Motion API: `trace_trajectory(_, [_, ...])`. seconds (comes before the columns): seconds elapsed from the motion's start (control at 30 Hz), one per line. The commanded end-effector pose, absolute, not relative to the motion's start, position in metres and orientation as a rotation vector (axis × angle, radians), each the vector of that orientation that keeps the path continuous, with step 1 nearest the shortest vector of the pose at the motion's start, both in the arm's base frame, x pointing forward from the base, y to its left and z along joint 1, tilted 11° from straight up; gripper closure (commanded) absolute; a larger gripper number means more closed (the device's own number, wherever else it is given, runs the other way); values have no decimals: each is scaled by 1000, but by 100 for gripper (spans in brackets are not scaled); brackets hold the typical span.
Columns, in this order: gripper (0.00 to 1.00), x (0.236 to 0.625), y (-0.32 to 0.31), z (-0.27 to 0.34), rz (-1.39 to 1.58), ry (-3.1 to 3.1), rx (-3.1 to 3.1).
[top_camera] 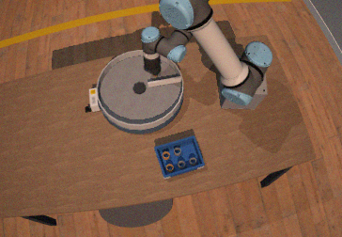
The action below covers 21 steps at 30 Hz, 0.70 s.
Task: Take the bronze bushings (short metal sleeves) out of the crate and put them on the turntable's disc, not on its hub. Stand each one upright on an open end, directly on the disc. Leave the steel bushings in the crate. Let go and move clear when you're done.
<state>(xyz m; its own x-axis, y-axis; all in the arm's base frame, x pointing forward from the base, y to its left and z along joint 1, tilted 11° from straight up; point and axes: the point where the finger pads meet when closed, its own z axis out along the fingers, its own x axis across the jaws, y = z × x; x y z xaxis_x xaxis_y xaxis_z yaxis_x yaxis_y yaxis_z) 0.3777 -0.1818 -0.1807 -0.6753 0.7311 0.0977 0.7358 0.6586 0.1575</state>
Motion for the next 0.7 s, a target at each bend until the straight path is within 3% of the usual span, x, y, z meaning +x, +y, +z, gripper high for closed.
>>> trace_trajectory(0.0, [100,380,-183,-180,-285,-2843,-1254])
trace_trajectory(0.67, [100,381,-184,-180,-286,-2842,-1254])
